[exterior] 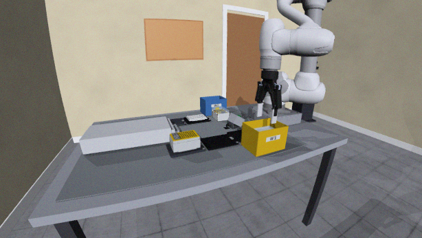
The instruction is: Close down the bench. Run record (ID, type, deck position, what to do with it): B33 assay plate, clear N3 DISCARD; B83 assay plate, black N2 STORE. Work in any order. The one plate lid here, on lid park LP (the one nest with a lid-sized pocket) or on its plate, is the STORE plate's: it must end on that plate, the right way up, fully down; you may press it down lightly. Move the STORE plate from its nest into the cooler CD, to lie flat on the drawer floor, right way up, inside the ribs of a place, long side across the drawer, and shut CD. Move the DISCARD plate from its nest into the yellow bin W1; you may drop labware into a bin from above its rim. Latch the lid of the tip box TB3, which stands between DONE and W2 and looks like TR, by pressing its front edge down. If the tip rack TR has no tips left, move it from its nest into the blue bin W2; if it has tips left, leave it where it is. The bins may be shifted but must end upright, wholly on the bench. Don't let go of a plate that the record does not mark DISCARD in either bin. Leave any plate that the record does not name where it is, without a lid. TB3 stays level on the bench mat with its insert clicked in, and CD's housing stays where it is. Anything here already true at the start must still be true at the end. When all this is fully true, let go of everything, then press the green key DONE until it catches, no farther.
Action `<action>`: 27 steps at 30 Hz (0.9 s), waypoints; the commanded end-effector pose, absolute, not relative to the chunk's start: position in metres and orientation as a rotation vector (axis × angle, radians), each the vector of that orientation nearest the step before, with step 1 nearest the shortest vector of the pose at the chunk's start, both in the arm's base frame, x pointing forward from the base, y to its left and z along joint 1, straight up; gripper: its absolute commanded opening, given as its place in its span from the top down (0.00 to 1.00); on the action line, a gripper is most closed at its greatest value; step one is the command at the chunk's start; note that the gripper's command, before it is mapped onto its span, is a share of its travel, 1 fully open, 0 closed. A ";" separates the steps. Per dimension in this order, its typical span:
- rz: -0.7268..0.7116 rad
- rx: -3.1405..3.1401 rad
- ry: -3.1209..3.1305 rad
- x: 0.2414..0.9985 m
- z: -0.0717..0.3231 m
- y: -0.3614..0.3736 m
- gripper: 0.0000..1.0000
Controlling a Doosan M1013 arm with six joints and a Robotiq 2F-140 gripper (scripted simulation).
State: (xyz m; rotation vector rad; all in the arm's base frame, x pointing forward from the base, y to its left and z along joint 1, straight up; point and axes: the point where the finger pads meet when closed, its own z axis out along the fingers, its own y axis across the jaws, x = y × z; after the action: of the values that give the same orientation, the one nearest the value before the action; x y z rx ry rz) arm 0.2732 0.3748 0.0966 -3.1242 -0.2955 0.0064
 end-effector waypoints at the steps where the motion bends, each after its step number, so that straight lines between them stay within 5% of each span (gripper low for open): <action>1: 0.007 -3.124 -0.295 0.273 0.097 0.375 0.34; 27: 0.006 -3.112 -0.404 0.274 0.099 0.359 0.35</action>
State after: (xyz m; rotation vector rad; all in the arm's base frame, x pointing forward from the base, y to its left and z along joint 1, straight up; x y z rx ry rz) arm 0.2737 0.3665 0.0978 -3.1177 -0.3702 0.0043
